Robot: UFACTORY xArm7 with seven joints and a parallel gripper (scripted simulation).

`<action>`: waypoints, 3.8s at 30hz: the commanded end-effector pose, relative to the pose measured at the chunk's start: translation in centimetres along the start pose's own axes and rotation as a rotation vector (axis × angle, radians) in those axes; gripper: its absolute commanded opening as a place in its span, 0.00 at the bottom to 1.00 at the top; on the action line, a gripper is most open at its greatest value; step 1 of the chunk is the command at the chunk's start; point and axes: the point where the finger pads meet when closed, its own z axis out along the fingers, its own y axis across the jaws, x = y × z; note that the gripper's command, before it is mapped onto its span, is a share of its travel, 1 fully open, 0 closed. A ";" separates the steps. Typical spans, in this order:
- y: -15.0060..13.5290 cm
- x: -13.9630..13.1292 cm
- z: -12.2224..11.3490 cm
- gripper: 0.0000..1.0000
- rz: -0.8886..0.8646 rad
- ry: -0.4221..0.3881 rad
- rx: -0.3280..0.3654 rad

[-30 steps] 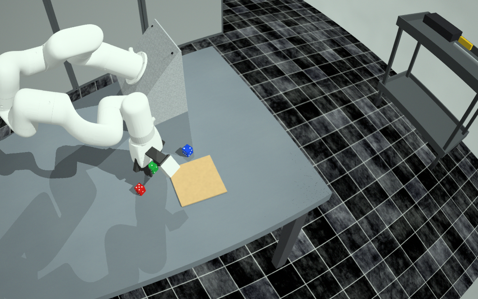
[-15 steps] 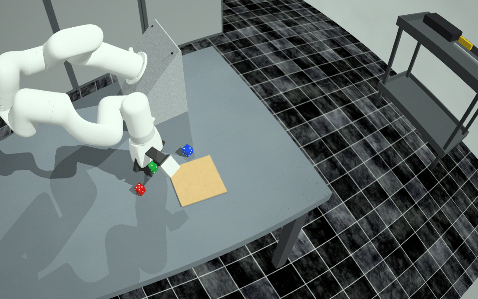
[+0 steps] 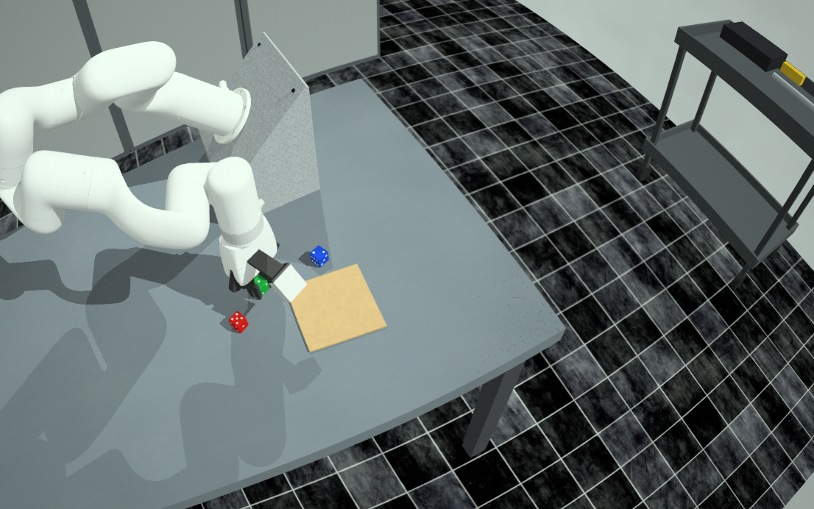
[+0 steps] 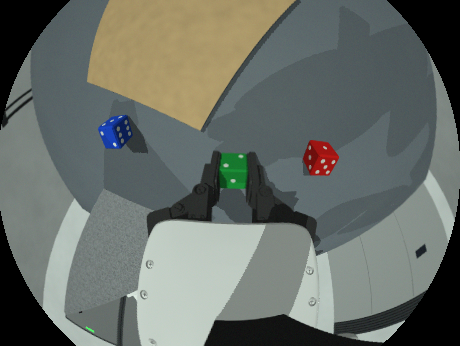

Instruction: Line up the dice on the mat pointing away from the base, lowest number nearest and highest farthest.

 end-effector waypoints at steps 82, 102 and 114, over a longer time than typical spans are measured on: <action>-6.9 9.0 -10.6 0.21 0.370 0.004 0.000; -6.9 9.0 -7.7 0.21 0.370 0.004 0.000; -6.9 9.0 -3.0 0.21 0.370 0.004 0.000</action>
